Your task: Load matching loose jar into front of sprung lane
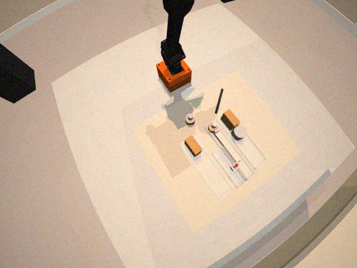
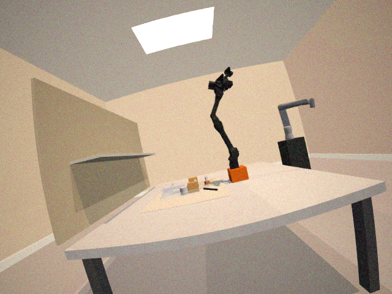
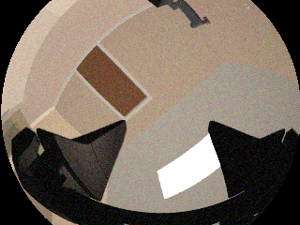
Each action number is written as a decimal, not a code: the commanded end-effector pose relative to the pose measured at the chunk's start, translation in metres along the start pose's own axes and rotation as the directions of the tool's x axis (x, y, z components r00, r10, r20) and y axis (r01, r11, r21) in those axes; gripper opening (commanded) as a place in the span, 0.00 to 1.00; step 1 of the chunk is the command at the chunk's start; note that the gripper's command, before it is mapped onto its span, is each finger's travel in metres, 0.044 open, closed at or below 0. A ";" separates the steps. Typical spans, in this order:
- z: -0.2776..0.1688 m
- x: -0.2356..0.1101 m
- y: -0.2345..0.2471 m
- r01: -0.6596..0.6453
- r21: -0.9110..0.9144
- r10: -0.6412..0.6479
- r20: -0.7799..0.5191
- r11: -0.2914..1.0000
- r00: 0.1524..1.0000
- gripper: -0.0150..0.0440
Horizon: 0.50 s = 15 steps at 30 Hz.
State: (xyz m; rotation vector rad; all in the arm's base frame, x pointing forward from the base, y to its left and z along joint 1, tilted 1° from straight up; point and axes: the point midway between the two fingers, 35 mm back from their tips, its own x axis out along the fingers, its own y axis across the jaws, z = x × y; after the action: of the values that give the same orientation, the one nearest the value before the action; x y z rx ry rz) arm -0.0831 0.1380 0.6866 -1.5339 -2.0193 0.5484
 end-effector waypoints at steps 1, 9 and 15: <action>0.000 0.000 -0.001 0.004 -0.007 -0.004 0.000 1.000 1.000 0.98; 0.052 -0.025 -0.064 0.298 -0.366 -0.277 0.109 0.882 0.955 1.00; 0.092 -0.063 -0.106 0.496 -0.551 -0.465 0.207 0.672 0.861 1.00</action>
State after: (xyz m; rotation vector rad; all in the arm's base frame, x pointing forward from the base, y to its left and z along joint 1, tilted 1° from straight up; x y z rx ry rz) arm -0.1834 0.0746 0.6767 -1.2919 -2.5679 -0.1048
